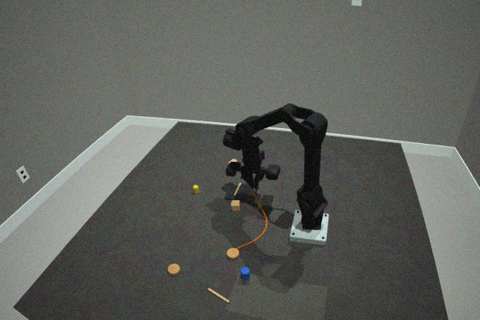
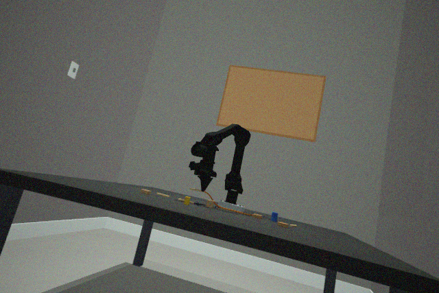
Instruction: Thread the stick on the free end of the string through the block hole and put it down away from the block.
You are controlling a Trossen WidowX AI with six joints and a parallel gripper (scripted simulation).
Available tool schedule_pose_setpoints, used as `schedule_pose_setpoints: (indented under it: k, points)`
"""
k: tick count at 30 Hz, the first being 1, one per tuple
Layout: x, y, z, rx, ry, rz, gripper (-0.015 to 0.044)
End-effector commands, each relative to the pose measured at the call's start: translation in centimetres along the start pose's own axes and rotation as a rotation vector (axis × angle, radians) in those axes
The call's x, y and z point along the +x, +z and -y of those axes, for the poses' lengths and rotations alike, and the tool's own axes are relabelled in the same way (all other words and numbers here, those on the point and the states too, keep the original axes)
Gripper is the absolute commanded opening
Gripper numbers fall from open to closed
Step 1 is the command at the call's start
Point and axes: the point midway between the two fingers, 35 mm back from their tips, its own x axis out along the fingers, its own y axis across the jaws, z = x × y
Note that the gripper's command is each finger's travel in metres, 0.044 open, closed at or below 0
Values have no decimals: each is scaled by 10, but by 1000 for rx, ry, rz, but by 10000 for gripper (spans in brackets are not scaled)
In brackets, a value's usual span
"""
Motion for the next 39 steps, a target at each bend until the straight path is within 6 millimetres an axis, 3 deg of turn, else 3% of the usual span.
schedule_pose_setpoints:
  k: [1,39]
  points:
    - [0,-4,-4,33,-11,2,0]
    - [0,-52,-22,423,-78,23,0]
